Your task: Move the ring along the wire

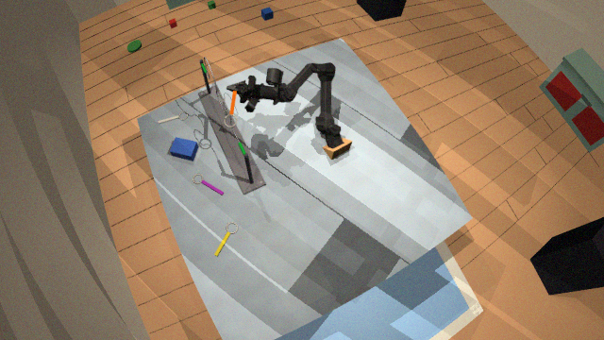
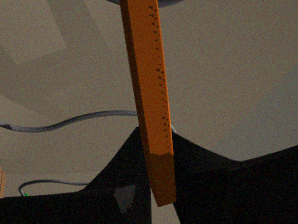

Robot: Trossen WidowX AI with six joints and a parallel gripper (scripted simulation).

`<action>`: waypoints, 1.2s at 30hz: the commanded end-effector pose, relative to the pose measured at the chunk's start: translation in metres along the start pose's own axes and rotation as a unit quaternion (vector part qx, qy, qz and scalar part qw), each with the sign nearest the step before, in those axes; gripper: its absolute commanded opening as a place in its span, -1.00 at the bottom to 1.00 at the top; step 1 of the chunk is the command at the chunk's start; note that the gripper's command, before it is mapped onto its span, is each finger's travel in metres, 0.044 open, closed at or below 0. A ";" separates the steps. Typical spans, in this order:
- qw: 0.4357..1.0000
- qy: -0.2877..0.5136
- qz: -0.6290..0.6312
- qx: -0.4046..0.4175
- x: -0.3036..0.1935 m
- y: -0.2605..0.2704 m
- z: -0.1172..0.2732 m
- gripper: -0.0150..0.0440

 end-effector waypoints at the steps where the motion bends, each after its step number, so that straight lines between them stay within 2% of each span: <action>1: 1.000 -0.001 -0.017 0.006 0.002 0.006 0.002 -1.00; 18: 0.983 0.009 -0.160 0.086 0.017 0.041 0.012 -1.00; 36: 0.924 0.014 -0.337 0.180 0.046 0.073 0.029 -1.00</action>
Point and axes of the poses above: the point midway between the two fingers, 35 mm back from their tips, its own z axis back along the fingers, its own y axis across the jaws, x = y × z, the point moved 10 cm from there along z, back along the fingers, and after that the axes turned 7 degrees about z, right-handed, at the moved point
